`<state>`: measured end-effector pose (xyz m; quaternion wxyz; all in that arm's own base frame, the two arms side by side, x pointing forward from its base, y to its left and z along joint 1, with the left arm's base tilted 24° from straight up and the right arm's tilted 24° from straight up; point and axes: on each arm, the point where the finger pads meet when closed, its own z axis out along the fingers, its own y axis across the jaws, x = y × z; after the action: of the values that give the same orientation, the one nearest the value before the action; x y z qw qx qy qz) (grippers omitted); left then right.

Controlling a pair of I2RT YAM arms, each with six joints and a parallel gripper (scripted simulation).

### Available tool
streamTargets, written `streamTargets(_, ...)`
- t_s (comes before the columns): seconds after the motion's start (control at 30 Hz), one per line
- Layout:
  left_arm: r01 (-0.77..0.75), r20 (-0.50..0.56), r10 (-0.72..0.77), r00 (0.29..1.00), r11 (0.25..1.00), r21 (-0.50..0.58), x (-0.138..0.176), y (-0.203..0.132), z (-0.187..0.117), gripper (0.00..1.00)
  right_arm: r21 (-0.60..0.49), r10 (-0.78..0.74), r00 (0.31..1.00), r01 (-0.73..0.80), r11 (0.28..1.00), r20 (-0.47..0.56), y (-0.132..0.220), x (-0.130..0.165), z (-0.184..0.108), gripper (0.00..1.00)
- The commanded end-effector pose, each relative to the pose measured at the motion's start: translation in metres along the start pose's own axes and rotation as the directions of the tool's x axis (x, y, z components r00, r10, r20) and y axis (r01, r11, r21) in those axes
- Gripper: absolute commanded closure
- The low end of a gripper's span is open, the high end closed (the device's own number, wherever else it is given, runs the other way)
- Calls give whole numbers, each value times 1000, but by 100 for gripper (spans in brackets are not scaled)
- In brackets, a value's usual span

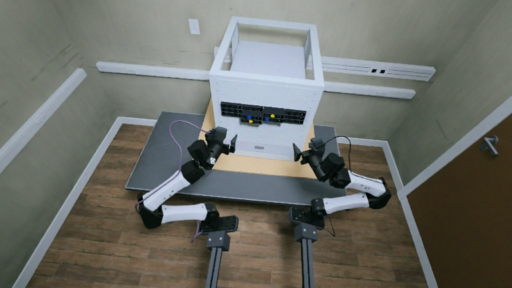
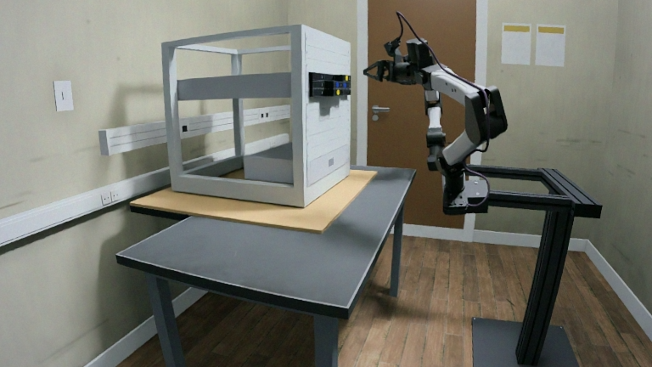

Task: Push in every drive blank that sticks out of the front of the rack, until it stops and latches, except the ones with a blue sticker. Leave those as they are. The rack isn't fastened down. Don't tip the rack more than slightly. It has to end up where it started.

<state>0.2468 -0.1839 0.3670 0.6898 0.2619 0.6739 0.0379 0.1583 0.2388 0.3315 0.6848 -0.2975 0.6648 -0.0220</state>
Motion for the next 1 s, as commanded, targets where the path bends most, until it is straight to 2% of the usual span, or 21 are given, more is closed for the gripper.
streamTargets(0.0, 10, 40, -10, 999, 1000, -2, -13, 2, -1, 0, -6, 25, 999, -25, 1000, 45, -1, -10, 0, 0)
streamTargets(0.17, 10, 38, -9, 999, 1000, -4, -12, 2, -1, 0, -25, 28, 998, -27, 999, 50, -1, -14, 0, 0)
streamTargets(0.4, 11, 45, -11, 999, 1000, 0, -14, 2, -2, 0, -166, 12, 998, -2, 986, 65, 0, -14, -3, 0)
streamTargets(0.6, 10, 50, -14, 999, 997, 80, -13, -13, -2, 0, -349, 27, 995, 8, 937, 95, -5, -16, -8, 0)
streamTargets(0.67, 10, 50, -14, 999, 997, 80, -13, -13, -2, 0, -349, 27, 995, 8, 937, 95, -5, -16, -8, 0)
streamTargets(0.8, 3, 62, -13, 998, 987, 160, -13, -27, -4, 0, -459, 47, 991, 17, 888, 128, -16, -20, -13, 0)
streamTargets(0.97, 0, 80, -20, 997, 970, 243, -16, -42, -7, 0, -482, 66, 988, 8, 876, 136, -33, -21, -9, 0)
